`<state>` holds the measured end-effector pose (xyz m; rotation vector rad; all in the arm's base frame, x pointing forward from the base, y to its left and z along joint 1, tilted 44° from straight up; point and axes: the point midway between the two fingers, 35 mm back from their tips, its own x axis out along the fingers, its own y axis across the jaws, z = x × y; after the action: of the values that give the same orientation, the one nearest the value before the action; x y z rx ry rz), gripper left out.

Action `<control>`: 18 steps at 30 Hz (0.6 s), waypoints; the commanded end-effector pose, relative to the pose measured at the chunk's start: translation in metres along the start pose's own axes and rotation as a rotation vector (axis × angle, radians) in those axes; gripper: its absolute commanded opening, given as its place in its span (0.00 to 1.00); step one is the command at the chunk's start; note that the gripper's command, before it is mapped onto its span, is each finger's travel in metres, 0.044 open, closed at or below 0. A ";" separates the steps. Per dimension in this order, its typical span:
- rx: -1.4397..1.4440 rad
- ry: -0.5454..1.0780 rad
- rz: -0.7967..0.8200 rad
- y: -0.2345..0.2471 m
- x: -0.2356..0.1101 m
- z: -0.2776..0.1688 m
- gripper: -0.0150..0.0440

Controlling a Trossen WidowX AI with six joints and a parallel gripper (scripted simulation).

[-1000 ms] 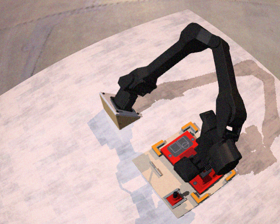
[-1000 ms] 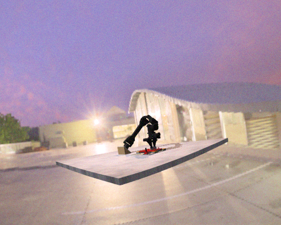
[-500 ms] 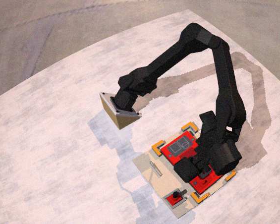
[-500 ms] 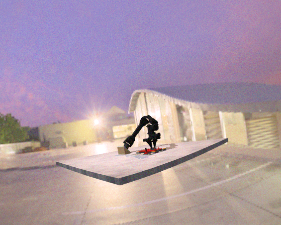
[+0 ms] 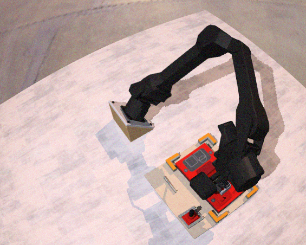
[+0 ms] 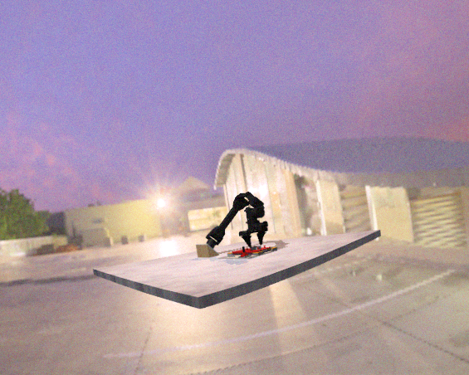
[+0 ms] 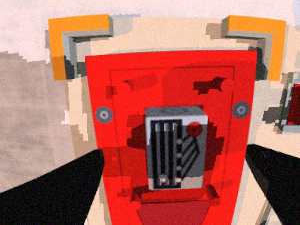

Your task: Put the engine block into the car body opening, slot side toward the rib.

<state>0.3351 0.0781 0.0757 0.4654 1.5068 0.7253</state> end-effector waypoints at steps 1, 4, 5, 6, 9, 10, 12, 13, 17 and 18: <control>-0.001 0.000 -0.001 0.000 0.000 0.000 1.00; -0.001 0.000 -0.001 0.000 0.000 0.000 1.00; 0.000 -0.001 0.000 0.000 -0.003 0.000 1.00; 0.002 -0.002 0.002 -0.001 -0.011 -0.001 1.00; 0.002 -0.003 0.003 -0.001 -0.014 -0.001 1.00; 0.002 -0.003 0.003 -0.001 -0.014 -0.001 1.00; 0.002 -0.003 0.003 -0.001 -0.014 -0.001 1.00; 0.002 -0.003 0.003 -0.001 -0.014 -0.001 1.00; 0.002 -0.003 0.003 -0.001 -0.014 -0.001 0.87; 0.002 -0.003 0.003 -0.001 -0.014 -0.001 0.82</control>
<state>0.3347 0.0687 0.0838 0.4762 1.5095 0.7232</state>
